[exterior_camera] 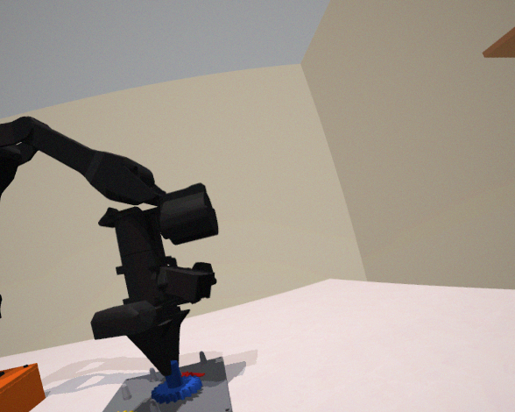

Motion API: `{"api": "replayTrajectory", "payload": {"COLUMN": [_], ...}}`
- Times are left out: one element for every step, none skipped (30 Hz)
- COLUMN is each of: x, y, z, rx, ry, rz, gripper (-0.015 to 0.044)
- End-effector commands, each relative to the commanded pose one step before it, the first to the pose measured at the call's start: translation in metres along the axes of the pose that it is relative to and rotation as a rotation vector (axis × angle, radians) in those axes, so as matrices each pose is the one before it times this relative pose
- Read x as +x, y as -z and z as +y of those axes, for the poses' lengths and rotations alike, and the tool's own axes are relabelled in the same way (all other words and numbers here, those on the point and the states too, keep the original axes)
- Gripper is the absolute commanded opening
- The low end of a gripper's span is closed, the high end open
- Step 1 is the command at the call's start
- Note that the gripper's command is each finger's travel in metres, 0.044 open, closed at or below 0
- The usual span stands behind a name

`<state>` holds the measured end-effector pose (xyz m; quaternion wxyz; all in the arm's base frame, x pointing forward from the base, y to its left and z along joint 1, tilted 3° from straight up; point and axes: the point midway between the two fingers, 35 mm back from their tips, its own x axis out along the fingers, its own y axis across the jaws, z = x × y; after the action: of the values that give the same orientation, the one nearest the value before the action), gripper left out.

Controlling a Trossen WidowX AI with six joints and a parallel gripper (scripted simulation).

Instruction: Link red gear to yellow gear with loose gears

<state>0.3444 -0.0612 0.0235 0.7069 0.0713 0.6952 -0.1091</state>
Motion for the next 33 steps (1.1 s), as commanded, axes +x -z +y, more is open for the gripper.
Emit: {"api": "replayTrajectory", "payload": {"x": [0.00134,0.0002,0.00023,0.00025,0.00026,0.00025,0.00024,0.00023,0.00022,0.0002,0.00031,0.00029,0.0003,0.0002,0.0003,0.00031,0.00031,0.0002,0.00023,-0.00017,-0.00029,-0.00044,-0.0005,-0.00059,-0.00071,-0.00086,-0.0008,-0.00143,-0.00298,-0.00392,-0.00512,-0.00667,-0.00658], "y": [0.0003,0.00018,0.00018,0.00017,0.00014,0.00011,0.00007,0.00003,-0.00002,-0.00006,-0.00014,-0.00017,-0.00018,-0.00013,-0.00018,-0.00017,-0.00014,-0.00006,-0.00004,0.00001,0.00002,0.00002,0.00003,0.00004,0.00004,0.00006,0.00006,-0.00011,-0.00022,-0.00024,-0.00023,-0.00016,0.0], "z": [0.00026,0.00002,-0.00003,-0.00008,-0.00011,-0.00015,-0.00017,-0.00018,-0.00018,-0.00017,-0.00021,-0.00013,-0.00006,0.0,0.00004,0.00009,0.00014,0.00011,0.00014,0.00001,0.00001,0.00002,0.00002,0.00002,0.00002,0.00003,0.00003,0.00001,0.00001,0.00001,0.00002,0.00002,0.00001], "rx": [-0.0745,-0.0196,-0.0192,-0.0185,-0.0175,-0.0163,-0.0148,-0.013,-0.0111,-0.009,-0.0102,-0.005,-0.0013,0.001,0.0035,0.0061,0.0086,0.0069,0.0092,0.004,0.0071,0.0106,0.0121,0.0143,0.0172,0.0206,0.0193,0.0005,0.0011,0.0014,0.0018,0.0023,0.0023], "ry": [0.00303,0.0,0.0,0.00001,0.00001,0.00001,0.00002,0.00002,0.00002,0.00001,0.00002,0.00001,0.00001,0.0,0.0,-0.00001,-0.00001,-0.00001,-0.00001,0.0,0.0,0.0,0.0,0.0,-0.00001,-0.00001,-0.00001,-0.00001,-0.00001,-0.00002,-0.00003,-0.00003,-0.00003], "rz": [-0.00016,0.00002,0.00002,0.00001,0.00001,0.00001,0.00001,0.0,0.0,0.0,-0.00001,-0.00001,-0.00001,-0.00001,-0.00001,-0.00001,-0.00001,0.0,0.0,0.0,0.0,0.0,0.0,0.0,0.0,0.0,0.0,-0.00001,-0.00003,-0.00003,-0.00004,-0.00004,-0.00002], "gripper": [0.0,0.0,0.0,0.0,0.0,0.0,0.0,0.0,0.0,0.0,0.0,0.0,0.0,0.0,0.0,0.0,0.0,0.0,0.0,0.0026,0.0053,0.0079,0.0105,0.0131,0.014,0.014,0.014,0.014,0.014,0.014,0.014,0.014,0.014]}}
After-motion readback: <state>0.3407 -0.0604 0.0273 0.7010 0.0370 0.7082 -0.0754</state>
